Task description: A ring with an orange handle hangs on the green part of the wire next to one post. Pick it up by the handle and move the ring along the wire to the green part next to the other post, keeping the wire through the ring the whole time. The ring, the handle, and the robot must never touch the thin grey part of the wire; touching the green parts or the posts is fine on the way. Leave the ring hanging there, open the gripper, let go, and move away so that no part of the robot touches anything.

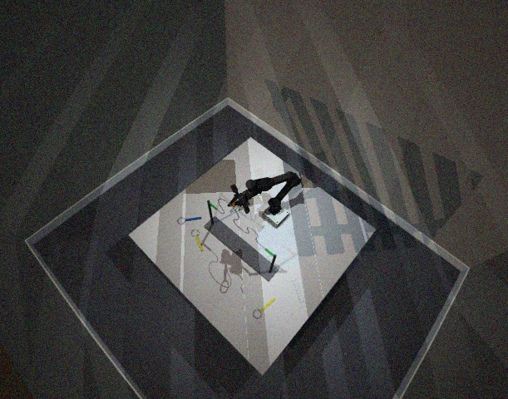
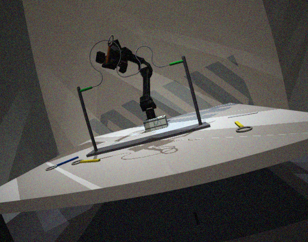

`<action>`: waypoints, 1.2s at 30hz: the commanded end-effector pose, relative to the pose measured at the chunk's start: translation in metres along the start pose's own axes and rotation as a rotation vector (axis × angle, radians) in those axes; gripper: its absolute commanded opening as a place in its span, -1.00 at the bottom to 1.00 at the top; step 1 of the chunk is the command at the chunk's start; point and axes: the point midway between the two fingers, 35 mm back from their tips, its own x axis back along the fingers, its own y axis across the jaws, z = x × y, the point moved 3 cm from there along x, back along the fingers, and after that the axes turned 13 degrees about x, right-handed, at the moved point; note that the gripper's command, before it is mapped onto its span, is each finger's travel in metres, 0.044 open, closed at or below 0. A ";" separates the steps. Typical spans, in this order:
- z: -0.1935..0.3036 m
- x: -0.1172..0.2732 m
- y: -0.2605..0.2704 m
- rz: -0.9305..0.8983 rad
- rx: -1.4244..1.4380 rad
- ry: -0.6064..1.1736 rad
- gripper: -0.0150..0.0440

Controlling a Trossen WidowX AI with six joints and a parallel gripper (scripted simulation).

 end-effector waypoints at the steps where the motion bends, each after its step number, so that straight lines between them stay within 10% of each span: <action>1: 0.001 0.000 0.000 0.025 0.043 0.003 -1.00; 36: 0.003 -0.001 -0.009 0.246 0.420 0.002 -1.00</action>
